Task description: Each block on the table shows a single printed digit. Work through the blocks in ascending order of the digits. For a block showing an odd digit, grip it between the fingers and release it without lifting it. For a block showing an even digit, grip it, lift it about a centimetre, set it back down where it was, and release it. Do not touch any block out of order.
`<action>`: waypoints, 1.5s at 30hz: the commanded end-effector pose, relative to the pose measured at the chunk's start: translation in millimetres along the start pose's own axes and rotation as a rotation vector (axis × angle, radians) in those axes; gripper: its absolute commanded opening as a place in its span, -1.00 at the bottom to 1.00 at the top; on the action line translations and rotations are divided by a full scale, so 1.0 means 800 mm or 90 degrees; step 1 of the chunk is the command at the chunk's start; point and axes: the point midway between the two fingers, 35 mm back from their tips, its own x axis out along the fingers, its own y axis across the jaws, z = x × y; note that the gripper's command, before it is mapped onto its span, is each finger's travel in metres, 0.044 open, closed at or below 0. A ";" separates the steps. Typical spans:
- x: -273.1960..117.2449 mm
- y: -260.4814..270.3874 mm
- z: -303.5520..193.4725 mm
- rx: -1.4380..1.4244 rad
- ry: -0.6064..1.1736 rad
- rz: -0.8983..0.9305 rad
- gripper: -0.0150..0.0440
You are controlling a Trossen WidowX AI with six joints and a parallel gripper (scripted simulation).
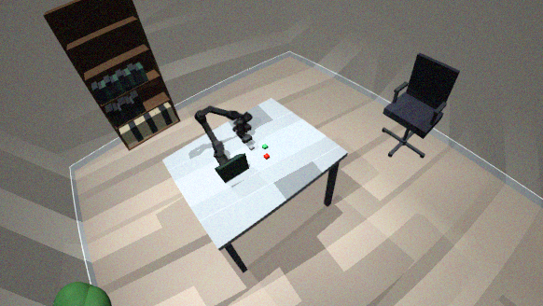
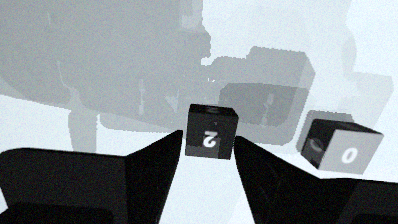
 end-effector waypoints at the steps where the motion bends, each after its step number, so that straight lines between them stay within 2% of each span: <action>1: 0.000 -0.001 0.000 0.002 -0.001 -0.002 -0.08; 45: -0.016 -0.001 0.000 0.002 -0.001 -0.003 -0.08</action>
